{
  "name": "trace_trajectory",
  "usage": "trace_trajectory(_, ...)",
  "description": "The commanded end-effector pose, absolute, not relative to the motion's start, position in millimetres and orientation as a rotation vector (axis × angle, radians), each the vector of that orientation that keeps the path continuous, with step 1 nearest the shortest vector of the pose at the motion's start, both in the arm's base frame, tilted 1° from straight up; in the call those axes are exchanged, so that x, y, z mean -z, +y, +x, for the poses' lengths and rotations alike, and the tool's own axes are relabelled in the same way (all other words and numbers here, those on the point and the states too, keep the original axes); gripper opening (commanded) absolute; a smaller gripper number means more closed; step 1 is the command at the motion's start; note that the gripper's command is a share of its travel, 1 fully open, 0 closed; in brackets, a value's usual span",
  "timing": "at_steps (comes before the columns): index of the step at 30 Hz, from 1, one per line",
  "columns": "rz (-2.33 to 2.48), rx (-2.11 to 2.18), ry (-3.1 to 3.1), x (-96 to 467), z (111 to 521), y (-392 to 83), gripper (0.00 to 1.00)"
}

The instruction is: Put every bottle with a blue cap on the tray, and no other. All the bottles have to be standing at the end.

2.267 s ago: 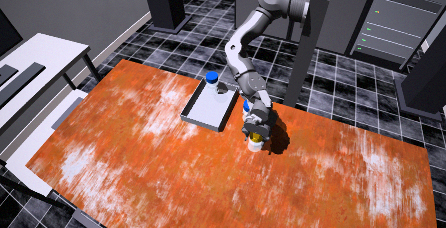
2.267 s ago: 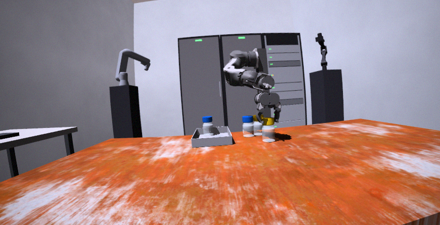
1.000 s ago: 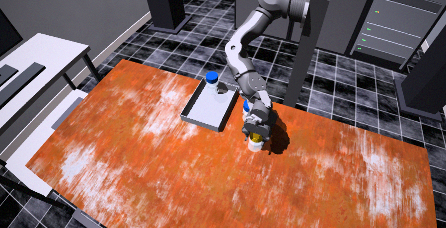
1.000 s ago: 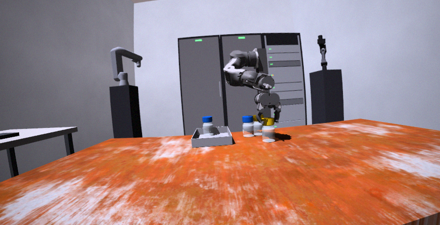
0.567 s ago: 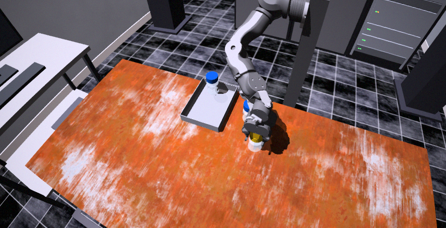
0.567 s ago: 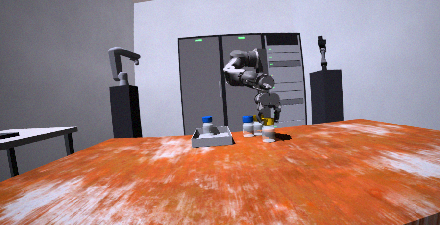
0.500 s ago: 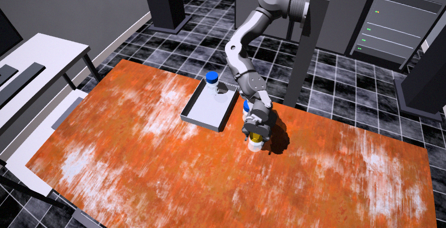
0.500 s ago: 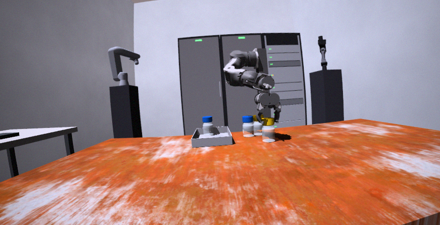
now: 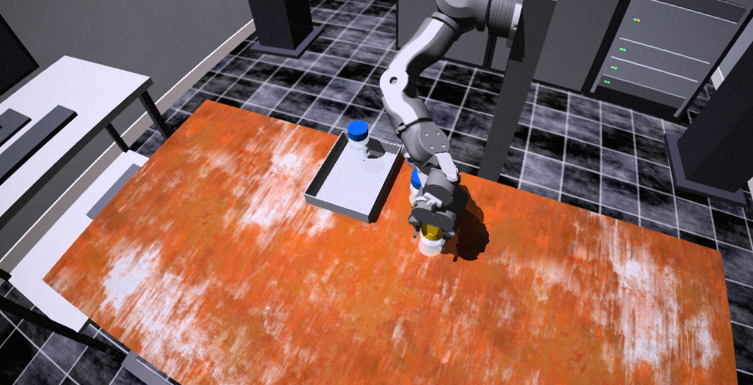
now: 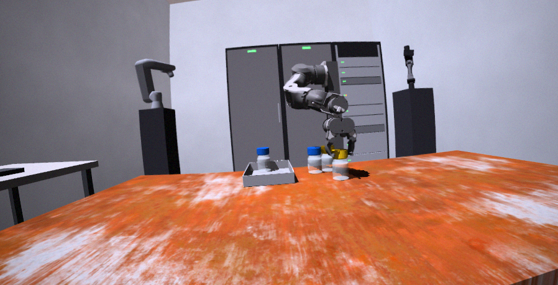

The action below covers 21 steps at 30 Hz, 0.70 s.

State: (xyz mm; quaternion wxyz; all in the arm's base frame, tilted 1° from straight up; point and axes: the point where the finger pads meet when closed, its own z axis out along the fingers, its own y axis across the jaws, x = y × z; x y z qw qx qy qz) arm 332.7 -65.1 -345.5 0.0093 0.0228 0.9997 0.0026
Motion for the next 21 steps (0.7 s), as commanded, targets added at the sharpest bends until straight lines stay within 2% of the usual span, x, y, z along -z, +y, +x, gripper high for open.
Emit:
trace_trajectory(1, 0.067, -0.023, 3.128, 346.6, 331.2, -63.0, 0.0)
trace_trajectory(8, 0.067, -0.023, 3.128, 346.6, 331.2, -63.0, 0.0)
trace_trajectory(9, 0.071, -0.011, 3.12, 344.6, 333.4, -64.6, 0.52)
trace_trajectory(21, 0.071, -0.011, 3.12, 344.6, 333.4, -64.6, 0.52)
